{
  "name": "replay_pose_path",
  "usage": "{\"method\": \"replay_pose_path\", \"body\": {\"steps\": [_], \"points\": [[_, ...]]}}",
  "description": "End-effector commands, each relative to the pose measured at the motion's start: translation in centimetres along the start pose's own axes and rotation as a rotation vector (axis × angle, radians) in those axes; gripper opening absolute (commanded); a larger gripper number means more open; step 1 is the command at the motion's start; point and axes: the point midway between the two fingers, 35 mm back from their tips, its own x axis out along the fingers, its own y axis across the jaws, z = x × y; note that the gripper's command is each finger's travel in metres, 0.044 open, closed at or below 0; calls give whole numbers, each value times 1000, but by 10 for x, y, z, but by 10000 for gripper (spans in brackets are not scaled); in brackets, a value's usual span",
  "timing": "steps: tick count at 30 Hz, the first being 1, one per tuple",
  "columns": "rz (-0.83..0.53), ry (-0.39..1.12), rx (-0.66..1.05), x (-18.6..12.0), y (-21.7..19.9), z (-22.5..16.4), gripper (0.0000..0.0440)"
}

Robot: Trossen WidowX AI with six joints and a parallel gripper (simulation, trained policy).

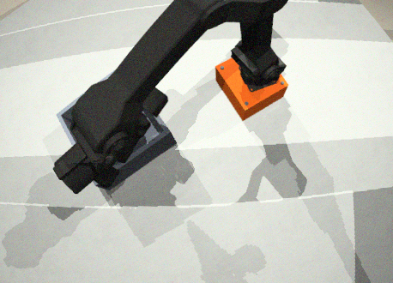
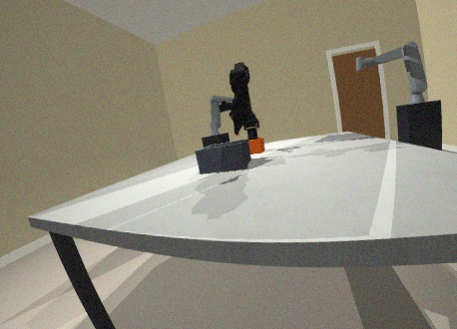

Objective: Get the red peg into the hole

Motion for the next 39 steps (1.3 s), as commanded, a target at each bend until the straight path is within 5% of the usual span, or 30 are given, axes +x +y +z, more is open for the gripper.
{"method": "replay_pose_path", "body": {"steps": [1,20,27,30,39], "points": [[1,0,5,11,2,19,0],[46,100,-109,70,7,54,9],[49,155,-149,90,8,50,156],[60,158,-166,92,12,57,179],[99,194,-150,83,32,79,389]]}}
